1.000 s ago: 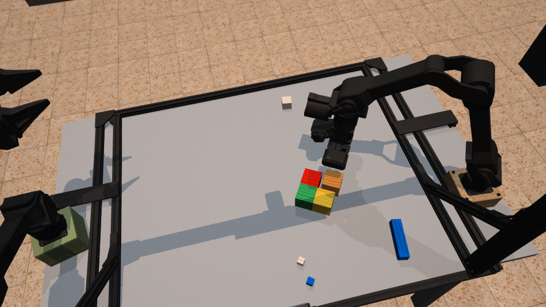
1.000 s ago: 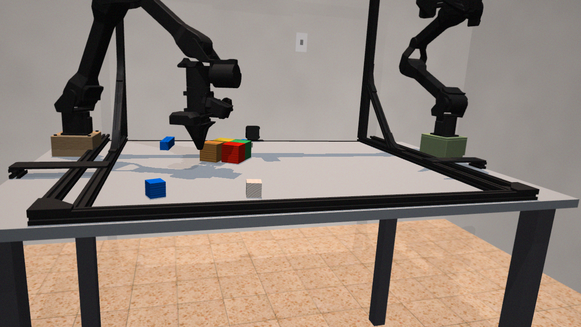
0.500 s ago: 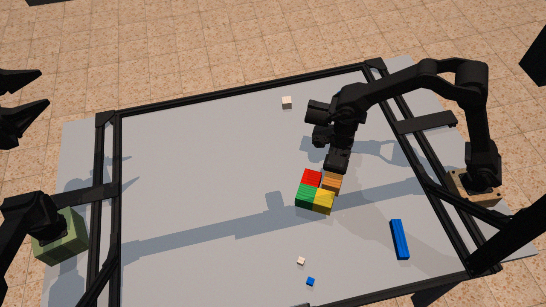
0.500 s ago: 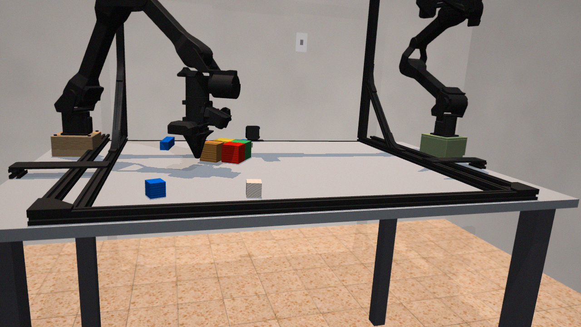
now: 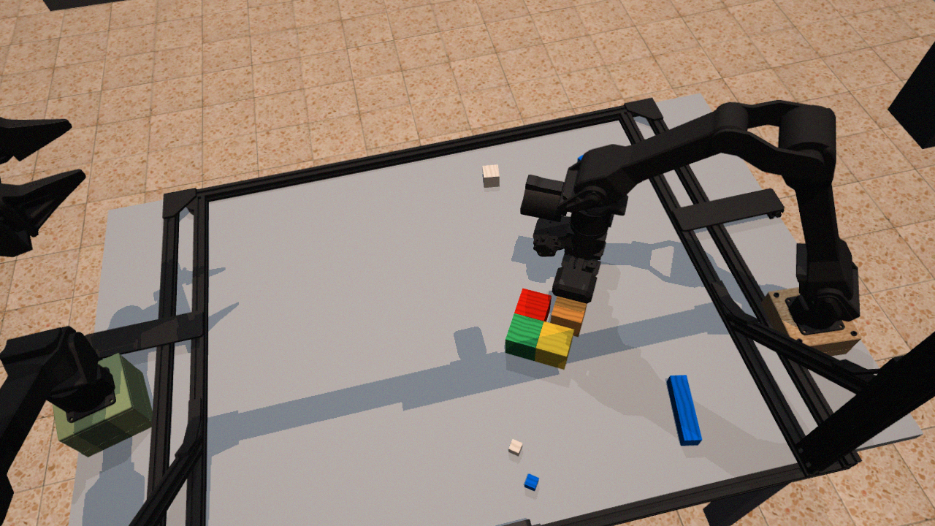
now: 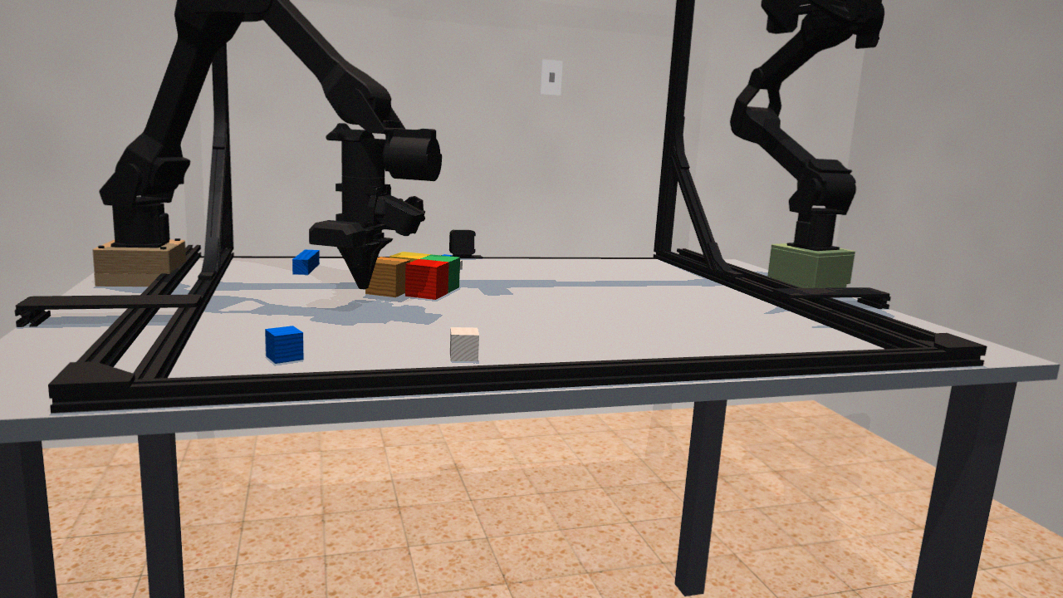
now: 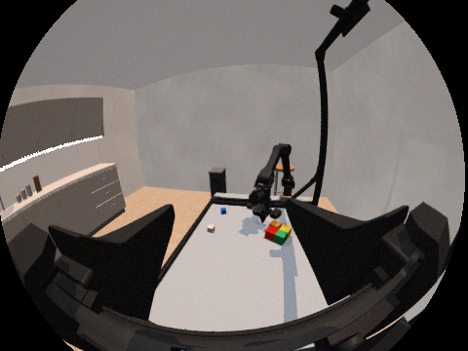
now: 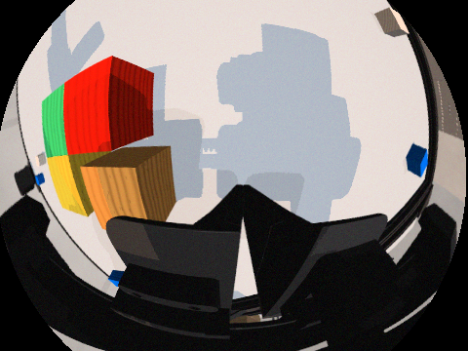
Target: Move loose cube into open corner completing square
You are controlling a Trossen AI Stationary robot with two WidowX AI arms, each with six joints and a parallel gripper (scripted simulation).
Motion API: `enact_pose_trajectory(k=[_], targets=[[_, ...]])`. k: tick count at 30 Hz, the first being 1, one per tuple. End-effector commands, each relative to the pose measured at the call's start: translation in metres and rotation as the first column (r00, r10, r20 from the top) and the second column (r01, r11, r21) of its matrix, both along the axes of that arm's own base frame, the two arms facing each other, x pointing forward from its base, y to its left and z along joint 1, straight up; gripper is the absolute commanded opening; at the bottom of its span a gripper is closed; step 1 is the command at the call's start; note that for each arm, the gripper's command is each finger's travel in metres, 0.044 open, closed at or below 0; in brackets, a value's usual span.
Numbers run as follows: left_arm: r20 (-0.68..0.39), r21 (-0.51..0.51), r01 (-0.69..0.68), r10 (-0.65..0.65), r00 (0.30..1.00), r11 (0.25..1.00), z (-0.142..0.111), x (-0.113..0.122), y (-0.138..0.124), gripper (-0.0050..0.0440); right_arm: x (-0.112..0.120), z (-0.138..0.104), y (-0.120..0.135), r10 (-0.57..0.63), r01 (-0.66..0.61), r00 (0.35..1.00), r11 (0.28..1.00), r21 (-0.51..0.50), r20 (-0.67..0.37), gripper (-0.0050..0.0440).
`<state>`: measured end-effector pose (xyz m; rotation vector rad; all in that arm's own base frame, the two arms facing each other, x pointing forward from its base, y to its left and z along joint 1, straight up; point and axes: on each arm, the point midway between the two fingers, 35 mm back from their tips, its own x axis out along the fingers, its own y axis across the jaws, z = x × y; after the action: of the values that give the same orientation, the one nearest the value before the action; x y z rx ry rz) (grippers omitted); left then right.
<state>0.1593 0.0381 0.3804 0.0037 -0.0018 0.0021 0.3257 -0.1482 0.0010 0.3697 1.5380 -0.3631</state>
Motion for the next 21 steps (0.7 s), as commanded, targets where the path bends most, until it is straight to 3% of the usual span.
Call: enact_pose_trajectory(k=[1, 21], targets=[[0.0, -0.004, 0.002, -0.002, 1.0, 1.0, 0.0, 0.0, 0.0, 0.04, 0.001, -0.001, 0.002, -0.004, 0.004, 1.0, 1.0, -0.004, -0.002, 0.0], [0.0, -0.004, 0.002, -0.002, 1.0, 1.0, 0.0, 0.0, 0.0, 0.04, 0.006, -0.001, 0.012, -0.004, 0.004, 1.0, 1.0, -0.004, -0.002, 0.0]])
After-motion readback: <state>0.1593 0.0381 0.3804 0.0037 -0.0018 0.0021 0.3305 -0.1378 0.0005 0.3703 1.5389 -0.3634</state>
